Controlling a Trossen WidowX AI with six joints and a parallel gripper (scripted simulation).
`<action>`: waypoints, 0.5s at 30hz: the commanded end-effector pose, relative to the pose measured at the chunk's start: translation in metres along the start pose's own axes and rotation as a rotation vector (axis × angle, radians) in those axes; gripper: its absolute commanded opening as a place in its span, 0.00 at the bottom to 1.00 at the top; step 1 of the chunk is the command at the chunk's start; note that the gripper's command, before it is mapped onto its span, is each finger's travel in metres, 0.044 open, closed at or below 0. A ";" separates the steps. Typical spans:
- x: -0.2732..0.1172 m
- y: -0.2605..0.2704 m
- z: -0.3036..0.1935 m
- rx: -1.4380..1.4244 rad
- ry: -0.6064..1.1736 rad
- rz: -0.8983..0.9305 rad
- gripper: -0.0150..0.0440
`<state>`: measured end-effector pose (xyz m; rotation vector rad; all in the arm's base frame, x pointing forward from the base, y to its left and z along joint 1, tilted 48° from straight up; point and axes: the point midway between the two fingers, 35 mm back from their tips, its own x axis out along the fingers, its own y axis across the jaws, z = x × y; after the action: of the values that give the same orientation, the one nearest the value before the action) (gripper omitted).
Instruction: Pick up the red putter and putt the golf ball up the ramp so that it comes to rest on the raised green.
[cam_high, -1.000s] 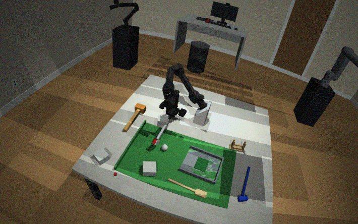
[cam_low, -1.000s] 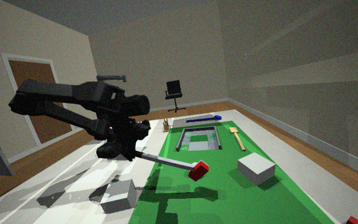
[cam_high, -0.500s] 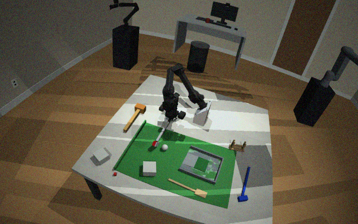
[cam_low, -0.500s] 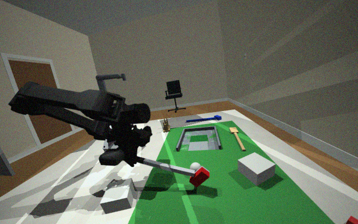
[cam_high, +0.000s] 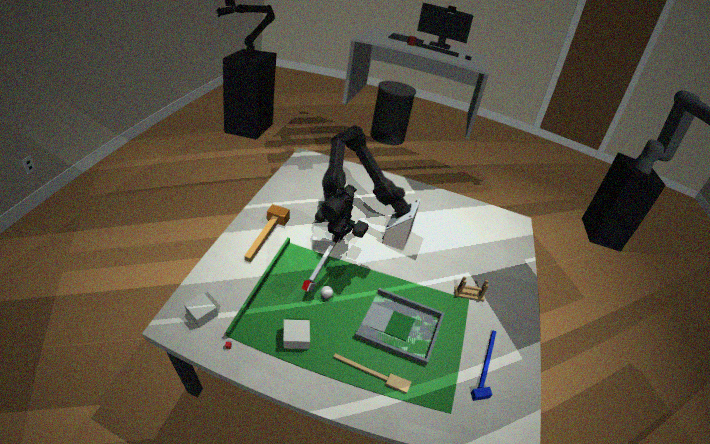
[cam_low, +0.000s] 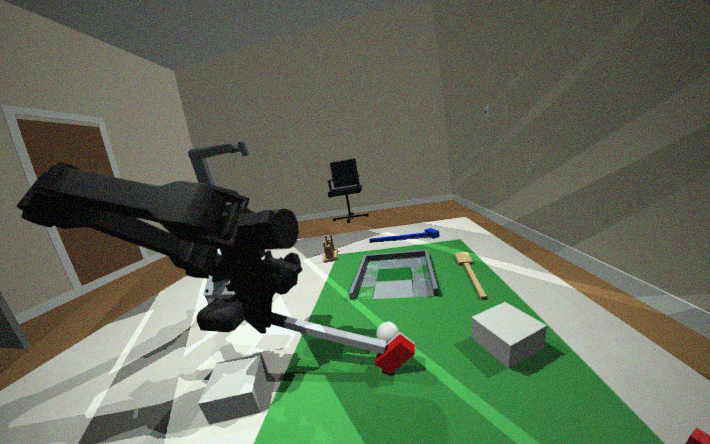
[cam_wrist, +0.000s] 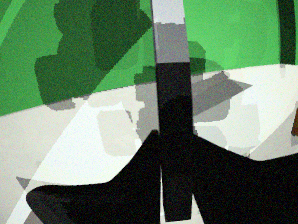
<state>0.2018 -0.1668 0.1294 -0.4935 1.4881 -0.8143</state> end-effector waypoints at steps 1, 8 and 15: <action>0.000 -0.007 0.001 0.001 -0.004 0.001 0.25; 0.002 -0.029 0.001 -0.005 -0.005 -0.002 0.25; 0.002 -0.029 0.001 -0.005 -0.005 -0.002 0.25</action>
<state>0.1958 -0.1861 0.1463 -0.5001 1.4952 -0.8060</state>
